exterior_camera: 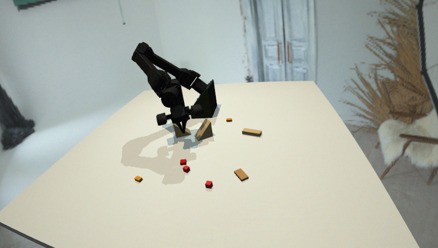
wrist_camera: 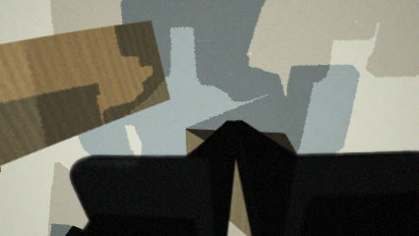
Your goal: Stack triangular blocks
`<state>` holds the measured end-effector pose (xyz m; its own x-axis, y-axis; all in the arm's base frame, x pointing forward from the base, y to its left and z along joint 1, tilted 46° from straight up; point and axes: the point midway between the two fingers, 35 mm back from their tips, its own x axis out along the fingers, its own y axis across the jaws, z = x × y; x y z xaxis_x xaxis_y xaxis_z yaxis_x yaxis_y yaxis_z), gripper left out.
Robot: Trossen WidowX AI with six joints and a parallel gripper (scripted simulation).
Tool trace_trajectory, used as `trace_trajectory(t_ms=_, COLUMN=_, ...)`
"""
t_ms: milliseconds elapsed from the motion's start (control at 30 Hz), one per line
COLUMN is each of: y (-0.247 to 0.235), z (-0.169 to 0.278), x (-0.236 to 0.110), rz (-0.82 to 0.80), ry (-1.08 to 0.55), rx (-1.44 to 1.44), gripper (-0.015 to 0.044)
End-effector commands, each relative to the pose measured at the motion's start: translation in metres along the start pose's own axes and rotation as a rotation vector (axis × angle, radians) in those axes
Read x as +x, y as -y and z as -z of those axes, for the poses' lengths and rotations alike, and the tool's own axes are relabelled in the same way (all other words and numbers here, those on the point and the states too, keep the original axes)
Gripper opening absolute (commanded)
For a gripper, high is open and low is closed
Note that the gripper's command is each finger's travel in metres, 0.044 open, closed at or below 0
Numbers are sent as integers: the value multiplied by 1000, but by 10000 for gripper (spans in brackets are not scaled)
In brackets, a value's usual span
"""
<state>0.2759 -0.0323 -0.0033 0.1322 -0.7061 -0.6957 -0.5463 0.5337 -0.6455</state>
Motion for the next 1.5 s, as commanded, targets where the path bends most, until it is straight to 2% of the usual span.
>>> trace_trajectory(t_ms=0, y=-1, z=8, x=4, rz=-1, ry=-18, rx=-8, gripper=0)
trace_trajectory(t_ms=133, y=-1, z=9, x=1, rz=-1, ry=-17, rx=-8, gripper=0)
trace_trajectory(t_ms=200, y=0, z=4, x=-17, rz=-4, ry=-10, rx=-6, gripper=0)
trace_trajectory(t_ms=333, y=0, z=0, x=-77, rz=-4, ry=1, rx=-1, gripper=0)
trace_trajectory(t_ms=433, y=0, z=0, x=-80, rz=-4, ry=2, rx=0, gripper=0)
trace_trajectory(t_ms=667, y=0, z=-4, x=-71, rz=4, ry=17, rx=13, gripper=184)
trace_trajectory(t_ms=1000, y=6, z=21, x=-79, rz=1, ry=-3, rx=905, gripper=440)
trace_trajectory(t_ms=1233, y=10, z=40, x=-84, rz=10, ry=-17, rx=1559, gripper=440)
trace_trajectory(t_ms=1467, y=10, z=42, x=-84, rz=12, ry=-18, rx=1621, gripper=440)
